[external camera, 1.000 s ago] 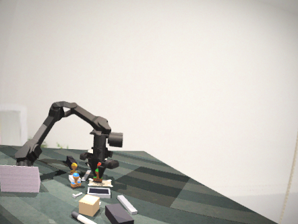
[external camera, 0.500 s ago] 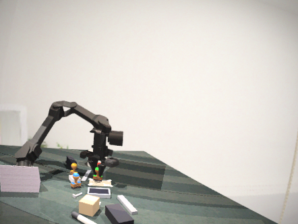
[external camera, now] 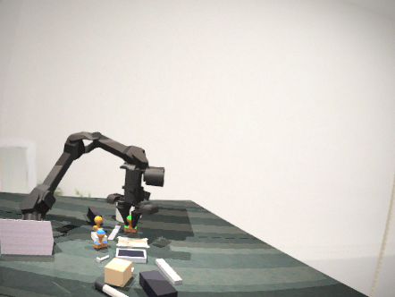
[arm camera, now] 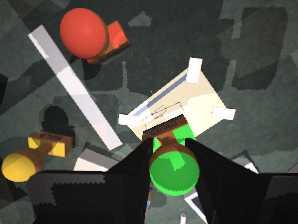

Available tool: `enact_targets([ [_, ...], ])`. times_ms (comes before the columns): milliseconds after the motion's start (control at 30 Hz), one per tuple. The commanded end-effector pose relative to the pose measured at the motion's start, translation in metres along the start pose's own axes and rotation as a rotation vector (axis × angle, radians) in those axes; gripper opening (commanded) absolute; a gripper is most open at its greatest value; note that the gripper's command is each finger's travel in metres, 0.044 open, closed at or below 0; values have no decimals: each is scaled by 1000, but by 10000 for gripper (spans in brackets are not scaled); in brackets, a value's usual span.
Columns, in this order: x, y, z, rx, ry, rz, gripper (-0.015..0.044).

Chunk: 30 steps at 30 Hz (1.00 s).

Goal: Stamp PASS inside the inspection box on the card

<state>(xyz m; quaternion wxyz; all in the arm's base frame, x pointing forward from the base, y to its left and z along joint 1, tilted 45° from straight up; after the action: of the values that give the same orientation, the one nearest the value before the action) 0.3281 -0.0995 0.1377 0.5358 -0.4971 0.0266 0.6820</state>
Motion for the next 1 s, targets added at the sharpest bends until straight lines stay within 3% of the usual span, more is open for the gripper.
enact_targets([
  [0,-8,1,-1,-1,5,0,0],
  [667,-37,3,0,-1,5,0,0],
  [967,-43,60,-27,5,26,15,0],
])
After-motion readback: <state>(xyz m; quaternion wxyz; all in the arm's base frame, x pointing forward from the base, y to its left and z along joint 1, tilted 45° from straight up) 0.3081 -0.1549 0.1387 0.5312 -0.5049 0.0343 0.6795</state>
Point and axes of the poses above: the point midway between the two fingers, 35 mm back from their tips, its own x axis out along the fingers, its own z axis across the jaws, y = z × x, the point moved 10 cm from there along -x, back along the fingers, and after that the axes turned 2 degrees about -x, right-handed, at the moved point
